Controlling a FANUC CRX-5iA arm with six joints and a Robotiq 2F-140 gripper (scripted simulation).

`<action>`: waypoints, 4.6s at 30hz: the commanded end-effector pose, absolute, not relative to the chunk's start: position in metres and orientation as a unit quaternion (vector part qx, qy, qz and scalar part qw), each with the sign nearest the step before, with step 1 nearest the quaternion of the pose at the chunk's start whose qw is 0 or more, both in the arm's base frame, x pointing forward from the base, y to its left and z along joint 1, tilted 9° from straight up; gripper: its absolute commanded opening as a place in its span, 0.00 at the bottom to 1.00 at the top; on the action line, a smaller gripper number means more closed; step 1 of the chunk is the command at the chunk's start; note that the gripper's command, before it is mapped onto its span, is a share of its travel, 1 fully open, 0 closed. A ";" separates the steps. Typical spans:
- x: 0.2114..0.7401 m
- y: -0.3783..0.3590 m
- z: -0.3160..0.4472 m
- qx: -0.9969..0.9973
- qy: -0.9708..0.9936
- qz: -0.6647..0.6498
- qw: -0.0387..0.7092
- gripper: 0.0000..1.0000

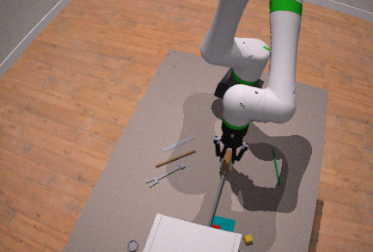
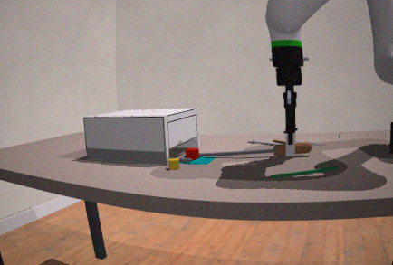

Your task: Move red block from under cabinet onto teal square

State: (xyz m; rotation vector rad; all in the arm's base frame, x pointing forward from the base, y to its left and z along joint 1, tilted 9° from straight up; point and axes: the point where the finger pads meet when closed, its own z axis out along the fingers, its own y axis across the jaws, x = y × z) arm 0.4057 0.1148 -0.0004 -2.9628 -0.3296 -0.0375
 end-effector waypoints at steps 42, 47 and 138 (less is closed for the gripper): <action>0.402 0.118 0.000 -0.991 -0.110 -0.013 0.080 0.00; 0.395 0.124 0.001 -0.991 -0.110 -0.013 0.080 0.00; 0.398 0.121 0.001 -0.991 -0.110 -0.013 0.080 0.00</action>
